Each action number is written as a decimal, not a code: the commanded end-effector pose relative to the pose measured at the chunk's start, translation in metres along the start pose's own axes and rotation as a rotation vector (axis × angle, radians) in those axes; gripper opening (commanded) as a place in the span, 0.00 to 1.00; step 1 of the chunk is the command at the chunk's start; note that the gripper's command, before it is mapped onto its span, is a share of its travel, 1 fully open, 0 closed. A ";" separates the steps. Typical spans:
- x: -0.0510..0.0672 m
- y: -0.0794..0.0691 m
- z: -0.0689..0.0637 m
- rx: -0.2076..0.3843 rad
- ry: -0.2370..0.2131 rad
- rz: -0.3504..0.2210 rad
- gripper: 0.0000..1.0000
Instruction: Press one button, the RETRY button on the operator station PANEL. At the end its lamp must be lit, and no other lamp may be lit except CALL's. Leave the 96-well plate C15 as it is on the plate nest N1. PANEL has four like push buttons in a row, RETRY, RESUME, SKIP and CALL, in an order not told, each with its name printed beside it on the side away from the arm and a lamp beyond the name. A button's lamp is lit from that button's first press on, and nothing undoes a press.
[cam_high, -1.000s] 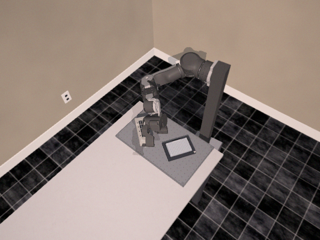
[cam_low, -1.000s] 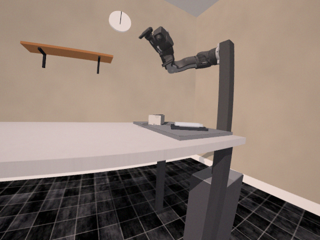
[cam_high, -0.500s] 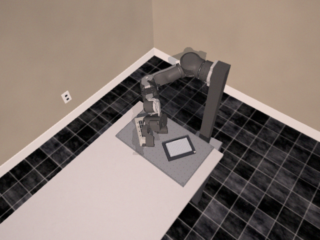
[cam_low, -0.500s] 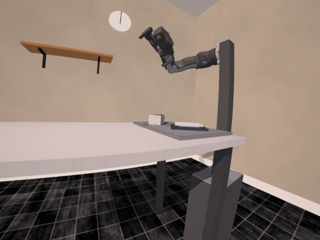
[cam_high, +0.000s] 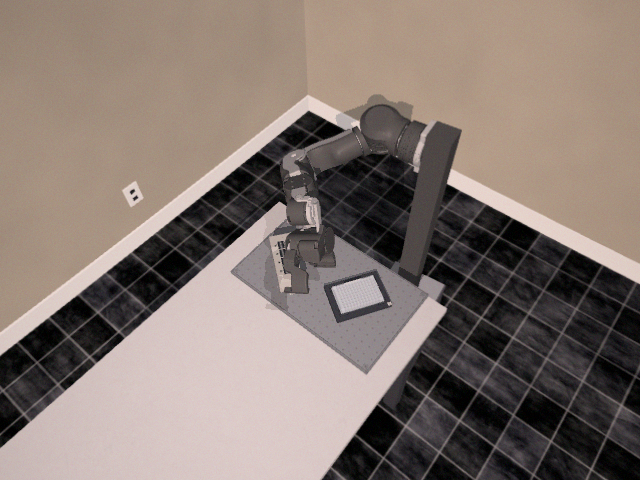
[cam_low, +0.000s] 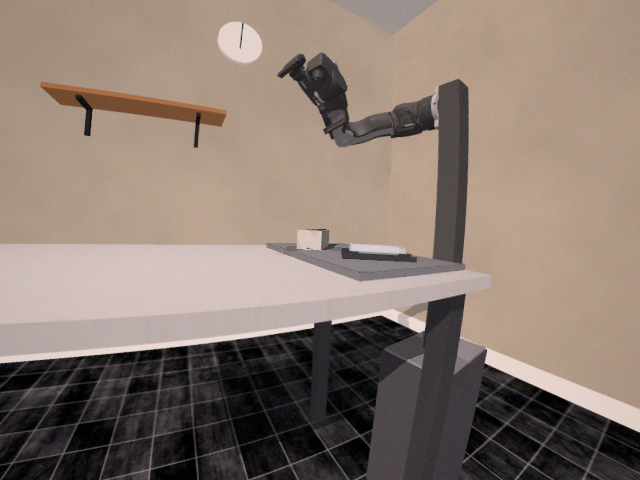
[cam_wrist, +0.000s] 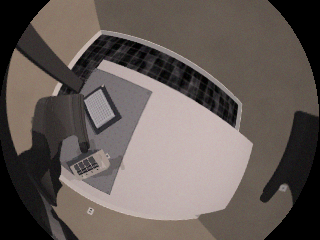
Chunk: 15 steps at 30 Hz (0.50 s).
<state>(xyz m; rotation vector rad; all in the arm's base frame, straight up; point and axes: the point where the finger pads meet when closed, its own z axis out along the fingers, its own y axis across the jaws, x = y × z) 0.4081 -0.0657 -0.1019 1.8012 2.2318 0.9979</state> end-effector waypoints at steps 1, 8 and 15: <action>-0.004 -0.006 -0.001 0.035 -0.008 -0.034 1.00; -0.024 -0.037 0.000 0.192 -0.046 -0.164 1.00; -0.024 -0.037 0.000 0.192 -0.046 -0.164 1.00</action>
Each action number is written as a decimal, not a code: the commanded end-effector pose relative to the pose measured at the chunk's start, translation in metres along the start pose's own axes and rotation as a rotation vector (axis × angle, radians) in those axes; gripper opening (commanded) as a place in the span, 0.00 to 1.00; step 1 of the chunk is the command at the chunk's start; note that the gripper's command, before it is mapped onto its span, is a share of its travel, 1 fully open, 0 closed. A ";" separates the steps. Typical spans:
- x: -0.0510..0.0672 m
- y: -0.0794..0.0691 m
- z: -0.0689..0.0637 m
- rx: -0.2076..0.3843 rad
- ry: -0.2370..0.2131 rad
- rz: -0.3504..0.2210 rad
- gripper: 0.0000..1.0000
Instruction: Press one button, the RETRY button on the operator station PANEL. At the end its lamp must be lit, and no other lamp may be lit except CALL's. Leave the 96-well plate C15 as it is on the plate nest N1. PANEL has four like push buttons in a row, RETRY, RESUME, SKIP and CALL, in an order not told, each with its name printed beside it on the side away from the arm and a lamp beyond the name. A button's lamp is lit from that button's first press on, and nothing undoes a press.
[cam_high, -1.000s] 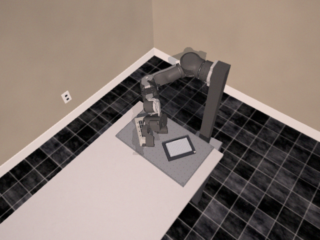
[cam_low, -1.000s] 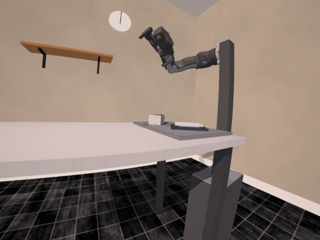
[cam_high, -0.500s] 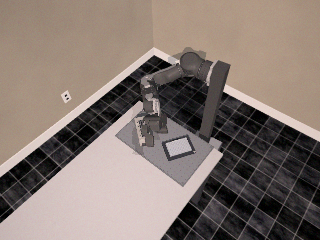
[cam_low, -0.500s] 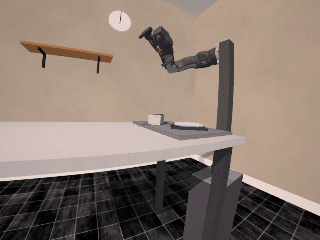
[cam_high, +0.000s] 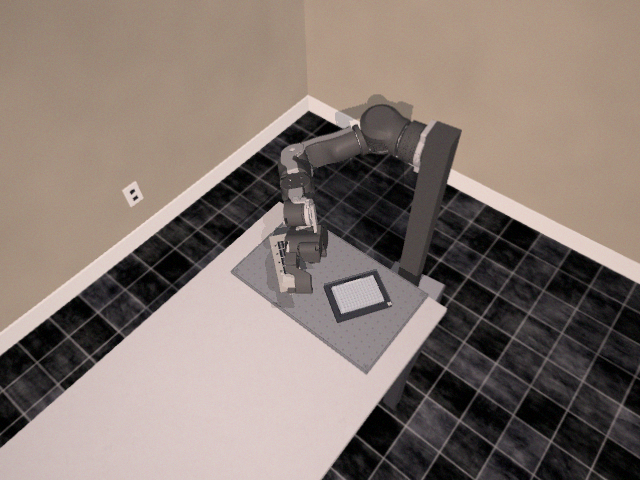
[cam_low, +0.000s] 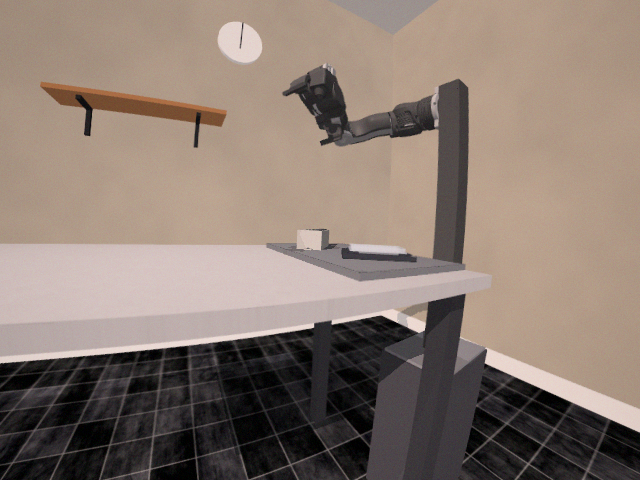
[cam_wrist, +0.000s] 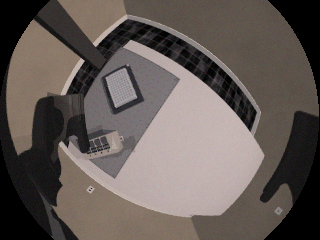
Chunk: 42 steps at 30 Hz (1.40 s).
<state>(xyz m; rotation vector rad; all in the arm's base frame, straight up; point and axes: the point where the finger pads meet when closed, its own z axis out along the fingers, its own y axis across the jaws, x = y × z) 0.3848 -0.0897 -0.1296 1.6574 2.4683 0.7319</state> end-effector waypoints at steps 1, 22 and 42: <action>0.000 0.000 -0.001 0.004 0.000 -0.003 1.00; -0.028 -0.062 0.014 0.305 -0.073 -0.256 1.00; -0.052 -0.118 0.026 0.470 -0.110 -0.389 1.00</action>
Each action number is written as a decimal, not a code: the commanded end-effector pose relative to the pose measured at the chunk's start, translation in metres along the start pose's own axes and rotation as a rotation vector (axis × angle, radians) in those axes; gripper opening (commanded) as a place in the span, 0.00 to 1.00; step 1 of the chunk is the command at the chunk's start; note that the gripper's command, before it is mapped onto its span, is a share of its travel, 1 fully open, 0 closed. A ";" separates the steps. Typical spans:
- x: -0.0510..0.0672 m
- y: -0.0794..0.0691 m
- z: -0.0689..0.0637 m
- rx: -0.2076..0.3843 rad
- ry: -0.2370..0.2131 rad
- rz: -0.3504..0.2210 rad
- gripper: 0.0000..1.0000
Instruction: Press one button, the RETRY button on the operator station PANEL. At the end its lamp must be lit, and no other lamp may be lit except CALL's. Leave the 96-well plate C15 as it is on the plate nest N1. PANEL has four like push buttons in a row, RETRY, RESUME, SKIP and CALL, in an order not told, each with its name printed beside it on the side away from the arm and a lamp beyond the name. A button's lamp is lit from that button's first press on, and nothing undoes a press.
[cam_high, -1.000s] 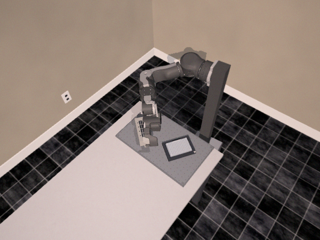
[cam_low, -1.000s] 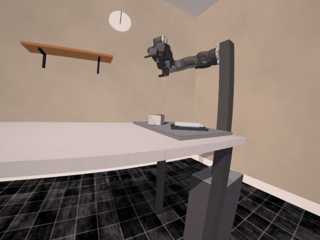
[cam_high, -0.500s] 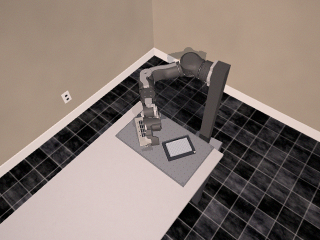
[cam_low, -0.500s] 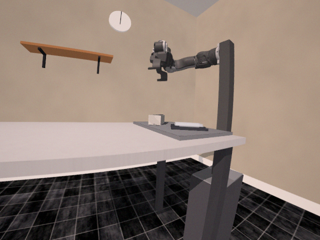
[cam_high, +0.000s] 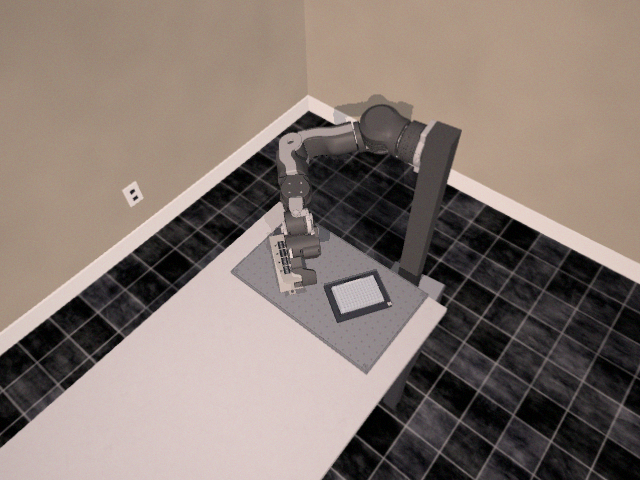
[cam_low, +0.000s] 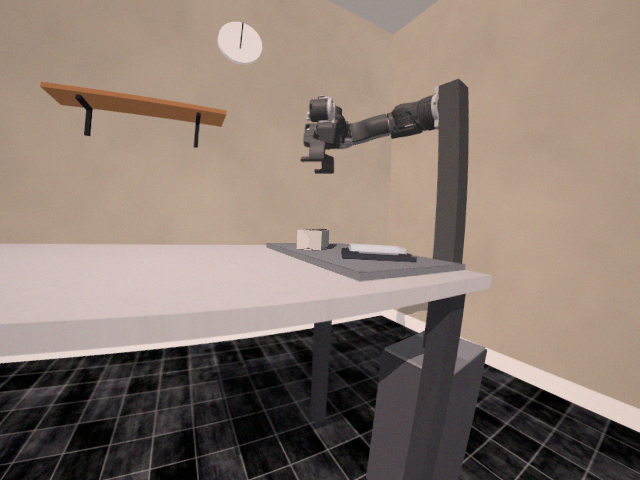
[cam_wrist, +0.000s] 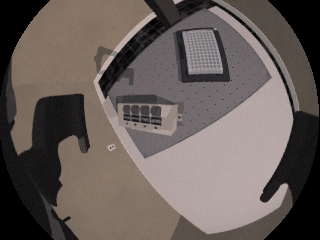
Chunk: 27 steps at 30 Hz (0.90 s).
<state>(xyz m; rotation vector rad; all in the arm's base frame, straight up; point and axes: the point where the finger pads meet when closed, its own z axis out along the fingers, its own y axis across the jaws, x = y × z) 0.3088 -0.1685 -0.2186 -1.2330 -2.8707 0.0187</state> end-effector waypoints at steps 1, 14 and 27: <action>0.001 0.008 -0.005 -0.027 -0.012 -0.025 1.00; 0.000 -0.013 0.012 -0.025 -0.012 -0.025 1.00; 0.000 -0.027 0.024 -0.027 -0.012 -0.025 1.00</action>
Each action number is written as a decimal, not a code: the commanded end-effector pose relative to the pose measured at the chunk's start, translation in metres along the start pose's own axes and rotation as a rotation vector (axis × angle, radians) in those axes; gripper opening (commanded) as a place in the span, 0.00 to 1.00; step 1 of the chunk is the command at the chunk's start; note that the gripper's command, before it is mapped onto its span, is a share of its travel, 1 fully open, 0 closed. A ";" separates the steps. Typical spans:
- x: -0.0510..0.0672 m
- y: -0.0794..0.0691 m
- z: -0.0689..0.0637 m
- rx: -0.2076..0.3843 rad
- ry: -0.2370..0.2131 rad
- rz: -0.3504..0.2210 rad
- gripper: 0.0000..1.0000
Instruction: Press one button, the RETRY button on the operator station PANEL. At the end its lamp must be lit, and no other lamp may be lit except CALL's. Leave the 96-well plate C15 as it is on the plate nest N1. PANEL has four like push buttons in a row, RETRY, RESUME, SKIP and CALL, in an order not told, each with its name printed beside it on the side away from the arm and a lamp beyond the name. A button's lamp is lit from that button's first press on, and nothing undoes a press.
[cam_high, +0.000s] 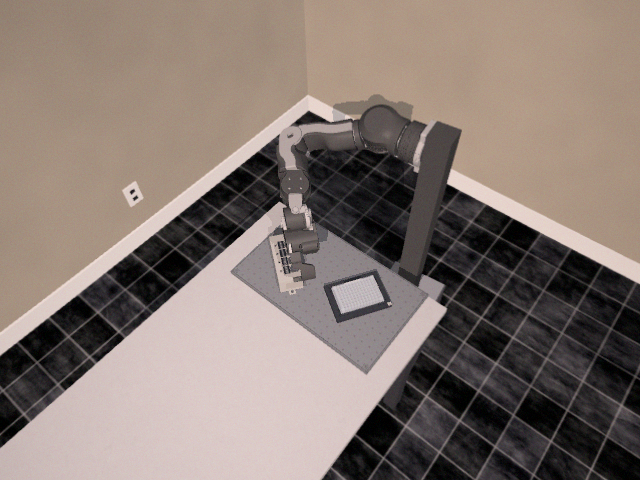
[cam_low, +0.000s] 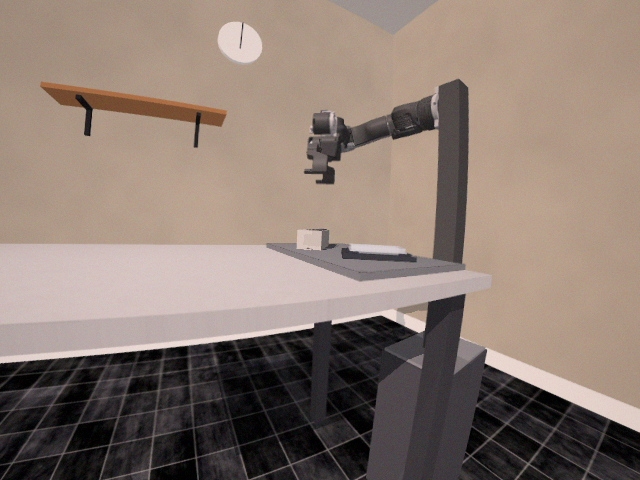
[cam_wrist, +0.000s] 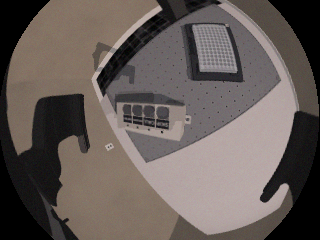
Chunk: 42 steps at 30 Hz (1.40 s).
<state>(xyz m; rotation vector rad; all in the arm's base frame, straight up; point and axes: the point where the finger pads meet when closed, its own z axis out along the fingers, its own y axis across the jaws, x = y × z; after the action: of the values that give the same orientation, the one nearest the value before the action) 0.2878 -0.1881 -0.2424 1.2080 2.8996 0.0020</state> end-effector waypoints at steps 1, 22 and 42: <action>0.000 0.002 -0.001 -0.008 -0.001 -0.003 1.00; -0.001 -0.061 0.051 -0.007 -0.002 -0.002 1.00; -0.001 -0.073 0.061 -0.007 -0.002 -0.003 1.00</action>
<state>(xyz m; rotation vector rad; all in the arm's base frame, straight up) 0.2360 -0.2412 -0.3040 1.2094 2.8980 -0.0005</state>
